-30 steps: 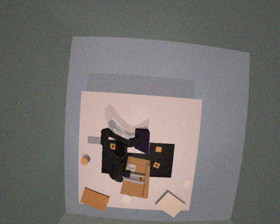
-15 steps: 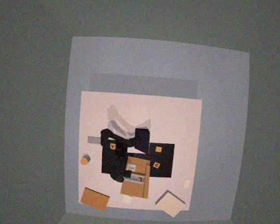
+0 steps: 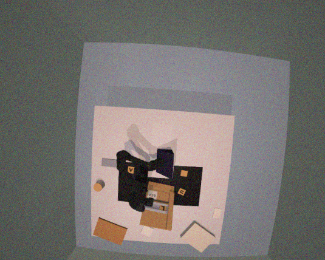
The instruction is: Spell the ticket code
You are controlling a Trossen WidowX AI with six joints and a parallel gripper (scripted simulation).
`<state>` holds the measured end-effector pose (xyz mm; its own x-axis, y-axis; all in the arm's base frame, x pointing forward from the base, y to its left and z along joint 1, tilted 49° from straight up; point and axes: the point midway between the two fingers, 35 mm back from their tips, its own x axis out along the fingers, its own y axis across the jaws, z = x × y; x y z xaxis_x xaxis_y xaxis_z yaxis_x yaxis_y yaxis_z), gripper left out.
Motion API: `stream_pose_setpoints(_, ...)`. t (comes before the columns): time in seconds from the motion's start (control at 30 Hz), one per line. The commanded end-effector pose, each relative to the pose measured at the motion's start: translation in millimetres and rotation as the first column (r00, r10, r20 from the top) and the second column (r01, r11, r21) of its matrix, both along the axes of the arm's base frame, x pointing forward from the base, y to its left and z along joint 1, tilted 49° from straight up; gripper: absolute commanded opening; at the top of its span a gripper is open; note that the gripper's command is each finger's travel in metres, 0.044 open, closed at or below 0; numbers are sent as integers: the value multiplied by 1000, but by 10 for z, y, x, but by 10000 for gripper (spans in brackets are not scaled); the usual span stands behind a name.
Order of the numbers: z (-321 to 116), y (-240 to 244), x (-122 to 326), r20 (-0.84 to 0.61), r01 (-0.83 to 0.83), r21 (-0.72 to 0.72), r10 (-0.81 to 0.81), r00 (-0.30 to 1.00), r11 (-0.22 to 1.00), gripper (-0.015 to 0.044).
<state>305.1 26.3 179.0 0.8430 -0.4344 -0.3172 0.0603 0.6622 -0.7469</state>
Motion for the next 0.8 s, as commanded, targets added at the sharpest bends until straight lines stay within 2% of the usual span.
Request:
stream_pose_setpoints(0.0, -16, 10, 2, 3, 4, 1, -4, 1000, 1000, 0)
stream_pose_setpoints(0.77, -104, 87, 11, 3, 4, 1, -4, 1000, 1000, 0)
